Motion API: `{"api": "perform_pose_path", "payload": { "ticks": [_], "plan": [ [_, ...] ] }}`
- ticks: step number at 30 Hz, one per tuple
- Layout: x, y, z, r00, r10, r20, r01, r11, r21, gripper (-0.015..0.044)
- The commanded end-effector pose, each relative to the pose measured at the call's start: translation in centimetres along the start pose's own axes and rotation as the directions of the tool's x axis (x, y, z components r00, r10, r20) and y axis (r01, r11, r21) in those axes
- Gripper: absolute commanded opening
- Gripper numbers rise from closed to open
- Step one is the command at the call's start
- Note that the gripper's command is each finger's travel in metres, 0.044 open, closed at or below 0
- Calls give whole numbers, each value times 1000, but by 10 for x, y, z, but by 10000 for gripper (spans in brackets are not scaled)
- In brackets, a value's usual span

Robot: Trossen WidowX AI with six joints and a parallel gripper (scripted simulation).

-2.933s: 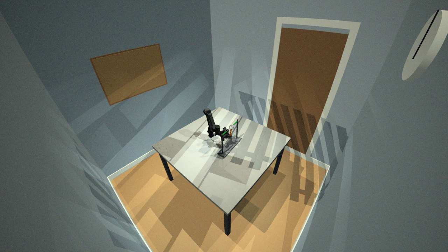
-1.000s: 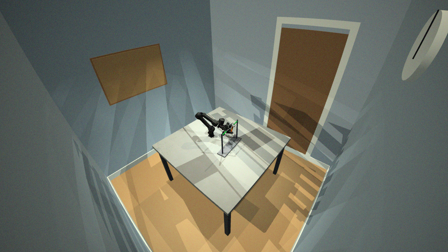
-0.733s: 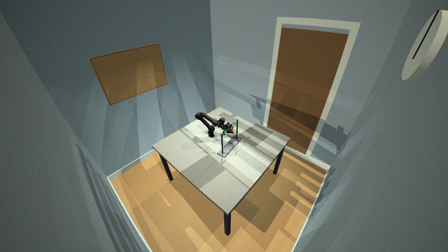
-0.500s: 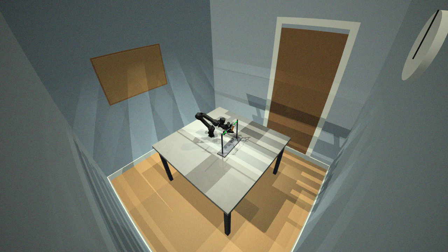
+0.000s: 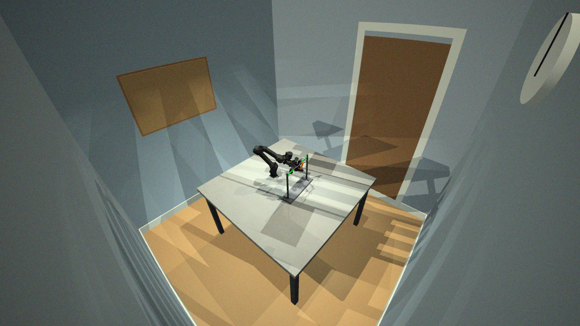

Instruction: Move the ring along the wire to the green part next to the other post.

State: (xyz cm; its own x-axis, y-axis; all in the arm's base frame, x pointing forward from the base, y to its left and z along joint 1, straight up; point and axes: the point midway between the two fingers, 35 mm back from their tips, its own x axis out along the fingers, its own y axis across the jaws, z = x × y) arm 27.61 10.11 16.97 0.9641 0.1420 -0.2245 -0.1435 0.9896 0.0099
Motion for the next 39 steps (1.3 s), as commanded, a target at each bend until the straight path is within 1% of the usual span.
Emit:
{"api": "perform_pose_path", "payload": {
  "ticks": [1, 8, 26, 37, 38, 39],
  "plan": [
    [2, 0, -5, 1000, -4, -4, 4, 1000, 2, -150],
    [4, 0, -15, 1000, -4, -4, 4, 1000, 2, -150],
    [4, 0, -15, 1000, -4, -4, 4, 1000, 2, -150],
    [3, 1, -15, 1000, -1, -5, 1, 1000, -2, 139],
    [3, 1, -15, 1000, -1, -5, 1, 1000, -2, 160],
    [2, 1, -14, 1000, -1, -5, 1, 1000, -2, 160]
  ]
}}
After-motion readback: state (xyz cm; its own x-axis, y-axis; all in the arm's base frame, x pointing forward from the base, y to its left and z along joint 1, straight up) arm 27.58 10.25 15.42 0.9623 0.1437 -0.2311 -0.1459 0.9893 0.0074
